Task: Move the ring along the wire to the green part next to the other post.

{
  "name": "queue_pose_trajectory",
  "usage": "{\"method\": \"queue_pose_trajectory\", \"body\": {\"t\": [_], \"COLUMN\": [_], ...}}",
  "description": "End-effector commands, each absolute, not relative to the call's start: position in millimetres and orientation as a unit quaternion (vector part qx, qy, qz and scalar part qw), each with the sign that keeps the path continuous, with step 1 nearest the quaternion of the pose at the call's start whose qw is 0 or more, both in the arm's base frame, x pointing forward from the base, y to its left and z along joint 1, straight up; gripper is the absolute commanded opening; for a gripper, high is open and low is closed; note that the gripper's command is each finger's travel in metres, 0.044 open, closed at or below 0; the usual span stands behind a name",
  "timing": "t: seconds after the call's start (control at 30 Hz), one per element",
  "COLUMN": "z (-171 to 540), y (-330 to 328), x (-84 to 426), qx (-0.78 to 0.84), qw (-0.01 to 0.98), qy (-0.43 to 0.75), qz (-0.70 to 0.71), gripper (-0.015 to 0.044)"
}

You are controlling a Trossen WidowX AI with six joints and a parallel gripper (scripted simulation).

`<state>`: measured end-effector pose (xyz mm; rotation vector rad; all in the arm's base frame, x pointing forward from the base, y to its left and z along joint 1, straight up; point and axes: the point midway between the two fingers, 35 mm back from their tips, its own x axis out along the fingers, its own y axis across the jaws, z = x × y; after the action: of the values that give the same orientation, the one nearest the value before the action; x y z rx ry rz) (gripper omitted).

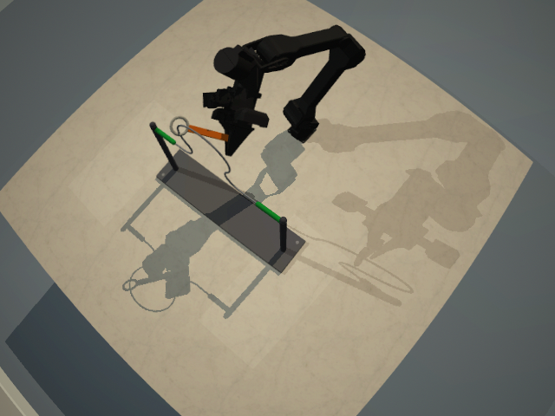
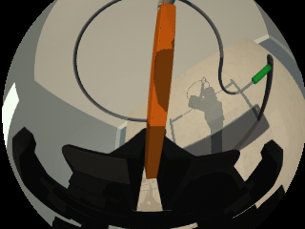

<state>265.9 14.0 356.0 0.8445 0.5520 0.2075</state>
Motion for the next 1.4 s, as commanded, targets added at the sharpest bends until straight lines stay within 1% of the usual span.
{"method": "queue_pose_trajectory", "body": {"t": [0.0,0.63,1.37], "z": [355.8,349.7,345.3], "y": [12.6,5.8,-3.5], "x": [266.2,266.7,267.4], "qx": [0.377,0.251,0.108], "qw": [0.883,0.929,0.959], "qy": [0.264,0.267,0.261], "qz": [0.09,0.05,0.007], "gripper": [-0.015,-0.015,-0.015]}}
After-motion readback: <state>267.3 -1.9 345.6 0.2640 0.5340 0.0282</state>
